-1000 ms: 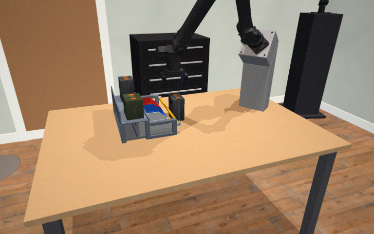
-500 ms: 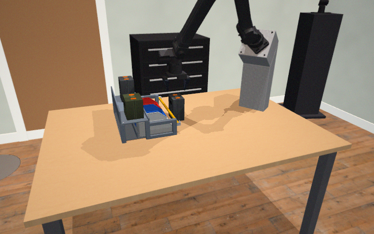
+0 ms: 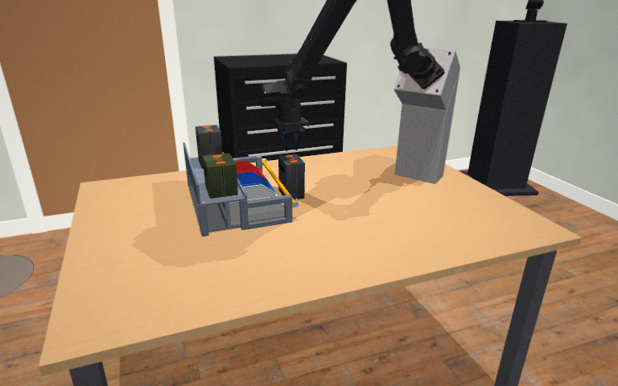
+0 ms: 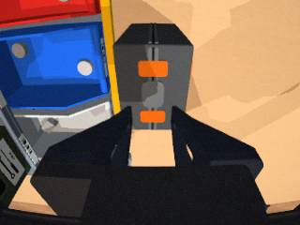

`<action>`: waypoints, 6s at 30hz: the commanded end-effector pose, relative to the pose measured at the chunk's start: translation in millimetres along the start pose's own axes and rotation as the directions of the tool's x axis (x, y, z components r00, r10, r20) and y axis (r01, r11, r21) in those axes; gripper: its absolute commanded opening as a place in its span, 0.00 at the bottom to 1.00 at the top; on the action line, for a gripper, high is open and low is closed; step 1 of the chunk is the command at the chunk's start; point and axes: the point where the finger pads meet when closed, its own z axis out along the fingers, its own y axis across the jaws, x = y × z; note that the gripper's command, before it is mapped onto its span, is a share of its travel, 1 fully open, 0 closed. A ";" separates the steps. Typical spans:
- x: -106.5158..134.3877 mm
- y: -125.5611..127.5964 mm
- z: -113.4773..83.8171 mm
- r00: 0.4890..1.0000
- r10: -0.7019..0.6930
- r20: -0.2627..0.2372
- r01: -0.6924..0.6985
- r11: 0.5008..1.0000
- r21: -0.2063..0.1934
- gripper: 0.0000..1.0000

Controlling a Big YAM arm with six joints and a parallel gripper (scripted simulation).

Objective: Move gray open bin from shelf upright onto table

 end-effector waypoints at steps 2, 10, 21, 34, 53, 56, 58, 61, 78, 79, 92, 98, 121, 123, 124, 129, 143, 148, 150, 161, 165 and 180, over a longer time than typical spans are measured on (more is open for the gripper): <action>3.9 1.7 2.1 1.000 -0.006 -0.008 0.006 1.000 0.011 0.00; 3.9 1.7 2.1 1.000 -0.006 -0.008 0.006 1.000 0.011 0.00; 3.9 1.7 2.1 1.000 -0.006 -0.008 0.006 1.000 0.011 0.00; -1.8 5.7 -15.8 1.000 -0.006 0.007 0.006 1.000 -0.013 0.00; -0.6 4.0 -34.6 1.000 0.000 0.005 0.000 1.000 -0.007 1.00; -0.6 4.0 -34.6 1.000 0.000 0.005 0.000 1.000 -0.007 1.00; -0.6 4.0 -34.6 1.000 0.000 0.005 0.000 1.000 -0.007 1.00; -0.6 4.0 -34.6 1.000 0.000 0.005 0.000 1.000 -0.007 1.00; -0.5 3.6 -33.7 1.000 0.001 0.004 -0.001 1.000 -0.006 1.00; -0.4 3.2 -33.0 1.000 0.001 0.004 -0.001 1.000 -0.004 1.00; 5.8 7.1 -18.4 1.000 -0.009 -0.008 0.009 1.000 -0.005 1.00; 4.4 6.4 -10.1 1.000 -0.006 -0.008 0.006 1.000 -0.001 1.00; 3.4 5.0 15.5 1.000 -0.003 -0.007 0.003 1.000 0.000 1.00; 4.2 4.7 18.0 1.000 -0.004 -0.008 0.004 1.000 0.001 1.00; 4.2 4.6 18.9 1.000 -0.004 -0.009 0.004 1.000 0.001 1.00; 4.9 7.6 19.0 1.000 -0.009 -0.007 0.009 1.000 -0.007 1.00; 3.7 7.2 19.5 1.000 -0.010 -0.005 0.010 1.000 -0.009 1.00; 3.7 7.2 19.5 1.000 -0.010 -0.005 0.010 1.000 -0.009 1.00; 3.7 7.2 19.5 1.000 -0.010 -0.005 0.010 1.000 -0.009 1.00; 3.7 7.2 19.5 1.000 -0.010 -0.005 0.010 1.000 -0.009 1.00; 3.7 7.2 19.5 1.000 -0.010 -0.005 0.010 1.000 -0.009 1.00; 3.9 8.8 19.6 1.000 -0.011 -0.005 0.011 1.000 -0.011 1.00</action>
